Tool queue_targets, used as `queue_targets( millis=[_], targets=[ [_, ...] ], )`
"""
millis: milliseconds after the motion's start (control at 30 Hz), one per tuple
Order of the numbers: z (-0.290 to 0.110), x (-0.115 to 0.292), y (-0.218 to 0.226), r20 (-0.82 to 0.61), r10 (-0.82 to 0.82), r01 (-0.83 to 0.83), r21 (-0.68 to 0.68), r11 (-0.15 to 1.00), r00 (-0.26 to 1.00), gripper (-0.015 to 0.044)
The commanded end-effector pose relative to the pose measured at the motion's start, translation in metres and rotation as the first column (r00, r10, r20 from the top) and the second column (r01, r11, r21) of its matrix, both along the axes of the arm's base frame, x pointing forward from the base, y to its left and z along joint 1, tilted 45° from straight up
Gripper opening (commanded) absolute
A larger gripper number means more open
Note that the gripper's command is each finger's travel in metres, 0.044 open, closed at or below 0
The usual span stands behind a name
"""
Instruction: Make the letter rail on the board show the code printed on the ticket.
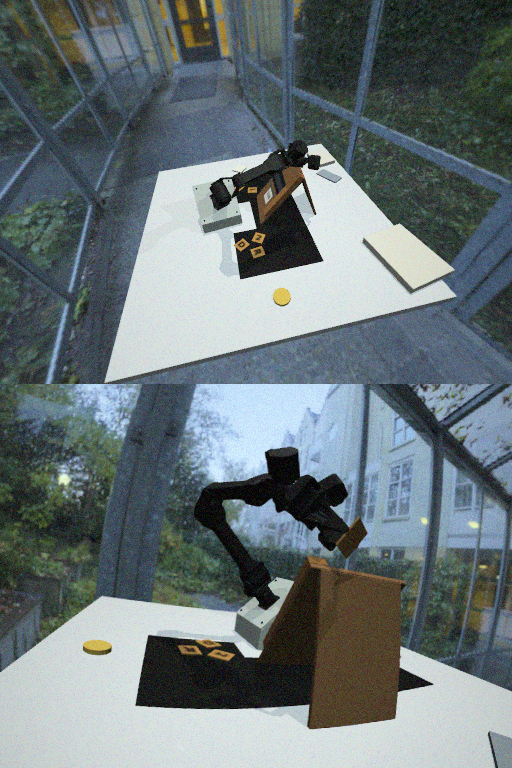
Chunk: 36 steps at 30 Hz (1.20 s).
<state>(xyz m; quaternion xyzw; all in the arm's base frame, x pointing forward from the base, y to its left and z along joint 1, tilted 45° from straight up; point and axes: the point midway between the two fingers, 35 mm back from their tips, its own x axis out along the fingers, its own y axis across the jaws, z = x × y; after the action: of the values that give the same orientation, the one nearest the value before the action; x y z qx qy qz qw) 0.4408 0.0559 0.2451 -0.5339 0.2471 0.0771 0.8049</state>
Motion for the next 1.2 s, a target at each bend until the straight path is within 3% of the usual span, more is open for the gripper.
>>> queue_targets(
  millis=[0, 600, 1167],
  targets=[
    [-0.018, 0.000, 0.020, -0.027, -0.004, 0.005, 0.030, 1.000, 1.000, 0.0000],
    [-0.119, -0.029, 0.122, -0.193, -0.054, 0.085, 0.157, 0.984, 0.980, 0.0000],
    [-0.212, -0.054, 0.143, -0.172, -0.375, 0.404, 0.180, 0.897, 0.911, 0.0000]
  ],
)
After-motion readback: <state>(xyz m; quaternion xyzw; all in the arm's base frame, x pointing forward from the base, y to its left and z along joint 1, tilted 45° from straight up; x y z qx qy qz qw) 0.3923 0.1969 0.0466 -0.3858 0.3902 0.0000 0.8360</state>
